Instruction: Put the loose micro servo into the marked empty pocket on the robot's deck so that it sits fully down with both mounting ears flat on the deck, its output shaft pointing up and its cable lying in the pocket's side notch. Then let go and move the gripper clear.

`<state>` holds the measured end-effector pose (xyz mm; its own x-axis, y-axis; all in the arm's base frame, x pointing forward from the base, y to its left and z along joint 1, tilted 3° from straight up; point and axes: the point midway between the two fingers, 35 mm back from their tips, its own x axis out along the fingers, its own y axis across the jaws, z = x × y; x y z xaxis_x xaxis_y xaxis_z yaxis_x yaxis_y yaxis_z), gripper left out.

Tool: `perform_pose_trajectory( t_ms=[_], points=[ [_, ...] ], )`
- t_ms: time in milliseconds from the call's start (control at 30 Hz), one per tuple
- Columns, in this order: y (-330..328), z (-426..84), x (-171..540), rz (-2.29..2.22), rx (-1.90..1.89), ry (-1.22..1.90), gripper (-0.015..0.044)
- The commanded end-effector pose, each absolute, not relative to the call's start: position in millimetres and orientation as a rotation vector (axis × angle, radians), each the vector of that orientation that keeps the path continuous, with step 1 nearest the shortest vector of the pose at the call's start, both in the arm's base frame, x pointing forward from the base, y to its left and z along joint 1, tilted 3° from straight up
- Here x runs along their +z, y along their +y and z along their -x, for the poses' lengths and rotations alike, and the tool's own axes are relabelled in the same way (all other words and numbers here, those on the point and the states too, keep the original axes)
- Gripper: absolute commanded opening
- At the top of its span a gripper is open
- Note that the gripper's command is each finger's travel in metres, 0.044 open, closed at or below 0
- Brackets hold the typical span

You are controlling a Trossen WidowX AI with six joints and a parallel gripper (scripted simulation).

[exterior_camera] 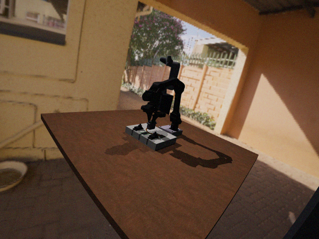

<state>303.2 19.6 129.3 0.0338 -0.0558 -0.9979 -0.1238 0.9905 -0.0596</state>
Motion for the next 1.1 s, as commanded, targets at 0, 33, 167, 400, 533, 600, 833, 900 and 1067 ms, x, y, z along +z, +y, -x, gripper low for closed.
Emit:
perform_pose_trajectory(
  t_ms=[0,33,167,400,533,600,833,900,1067],
  points=[
    [21.3,-317.9,130.3,0.142,0.048,1.535,0.0],
    [21.7,-321.7,130.4,0.142,0.048,1.535,0.0],
    [23.5,-336.2,131.1,0.142,0.048,1.534,0.0],
    [25.0,-348.5,130.8,0.142,0.048,1.533,0.0],
    [24.8,-349.0,126.6,0.142,0.048,1.533,0.0],
    [24.6,-349.3,123.5,0.142,0.048,1.533,0.0],
    [23.9,-350.1,112.6,0.142,0.048,1.532,0.0],
    [23.8,-350.1,111.6,0.142,0.048,1.532,0.0],
    [23.8,-350.1,111.6,0.142,0.048,1.532,0.0]
  ],
)
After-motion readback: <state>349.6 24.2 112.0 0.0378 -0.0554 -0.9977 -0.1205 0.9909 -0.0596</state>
